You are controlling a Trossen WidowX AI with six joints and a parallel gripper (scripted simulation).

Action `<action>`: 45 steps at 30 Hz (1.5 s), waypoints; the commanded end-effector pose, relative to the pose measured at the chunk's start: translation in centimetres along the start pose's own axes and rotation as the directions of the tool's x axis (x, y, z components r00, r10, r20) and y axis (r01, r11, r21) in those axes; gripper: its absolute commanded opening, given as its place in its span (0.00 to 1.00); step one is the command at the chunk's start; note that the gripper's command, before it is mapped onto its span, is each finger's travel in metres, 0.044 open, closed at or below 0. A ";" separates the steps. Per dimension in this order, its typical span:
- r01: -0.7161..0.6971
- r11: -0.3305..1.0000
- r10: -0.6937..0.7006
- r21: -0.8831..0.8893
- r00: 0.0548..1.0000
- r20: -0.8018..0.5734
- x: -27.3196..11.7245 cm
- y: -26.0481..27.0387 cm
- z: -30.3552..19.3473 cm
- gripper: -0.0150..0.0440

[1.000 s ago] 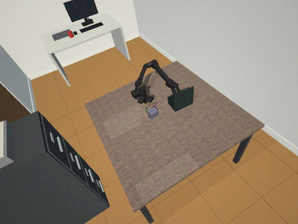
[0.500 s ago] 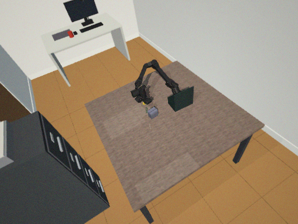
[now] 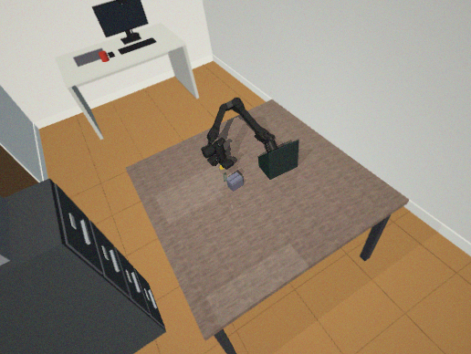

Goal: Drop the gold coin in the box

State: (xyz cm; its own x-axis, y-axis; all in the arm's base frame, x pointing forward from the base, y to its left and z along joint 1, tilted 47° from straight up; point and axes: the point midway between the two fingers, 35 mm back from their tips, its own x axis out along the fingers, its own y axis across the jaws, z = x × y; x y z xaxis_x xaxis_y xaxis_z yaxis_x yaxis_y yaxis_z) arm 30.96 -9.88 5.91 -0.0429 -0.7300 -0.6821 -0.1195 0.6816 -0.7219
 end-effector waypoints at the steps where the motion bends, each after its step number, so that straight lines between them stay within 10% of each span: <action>1: -0.006 1.000 0.006 -0.008 1.000 -0.003 0.1 1.3 0.0 0.25; 45: -0.003 1.000 0.003 -0.007 1.000 0.000 0.0 8.8 -1.2 0.25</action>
State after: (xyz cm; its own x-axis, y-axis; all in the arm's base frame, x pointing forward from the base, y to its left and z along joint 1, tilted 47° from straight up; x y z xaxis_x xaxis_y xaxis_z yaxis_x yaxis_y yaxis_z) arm 28.69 -3.98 -0.40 -0.0466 -0.7284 -0.6836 -0.1259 0.6832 -0.7193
